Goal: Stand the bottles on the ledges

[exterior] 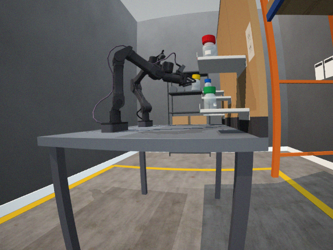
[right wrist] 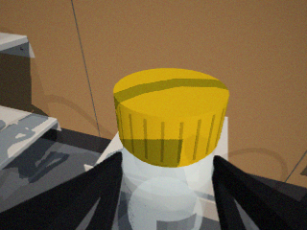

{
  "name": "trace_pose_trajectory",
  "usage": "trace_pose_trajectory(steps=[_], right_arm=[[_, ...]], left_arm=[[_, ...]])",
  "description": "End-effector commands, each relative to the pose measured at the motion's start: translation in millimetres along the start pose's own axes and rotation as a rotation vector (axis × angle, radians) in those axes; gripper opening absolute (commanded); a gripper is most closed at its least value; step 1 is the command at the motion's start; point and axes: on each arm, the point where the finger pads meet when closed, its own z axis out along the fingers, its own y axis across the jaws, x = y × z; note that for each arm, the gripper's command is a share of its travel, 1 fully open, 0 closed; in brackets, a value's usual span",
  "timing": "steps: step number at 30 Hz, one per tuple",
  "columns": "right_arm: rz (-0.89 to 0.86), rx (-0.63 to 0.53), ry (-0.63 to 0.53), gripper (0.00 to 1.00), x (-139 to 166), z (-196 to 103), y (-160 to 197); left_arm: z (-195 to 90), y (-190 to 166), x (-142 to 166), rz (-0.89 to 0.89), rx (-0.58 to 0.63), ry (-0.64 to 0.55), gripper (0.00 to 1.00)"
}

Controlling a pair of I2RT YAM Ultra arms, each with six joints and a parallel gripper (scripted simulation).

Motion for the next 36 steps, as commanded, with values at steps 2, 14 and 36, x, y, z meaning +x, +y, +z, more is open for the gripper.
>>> trace_pose_trajectory(steps=[2, 14, 36], right_arm=[[0.034, -0.016, -0.099, 0.49, -40, 3, 2], [0.047, -0.019, -0.126, 0.49, -48, 35, 2], [0.062, -0.012, -0.161, 0.49, -61, 74, 1]], left_arm=[[-8, 1, -3, -0.002, 0.0, -0.019, 1.0], [-8, 1, -3, -0.002, 0.0, -0.019, 1.0], [-8, 1, -3, -0.002, 0.0, -0.019, 1.0]])
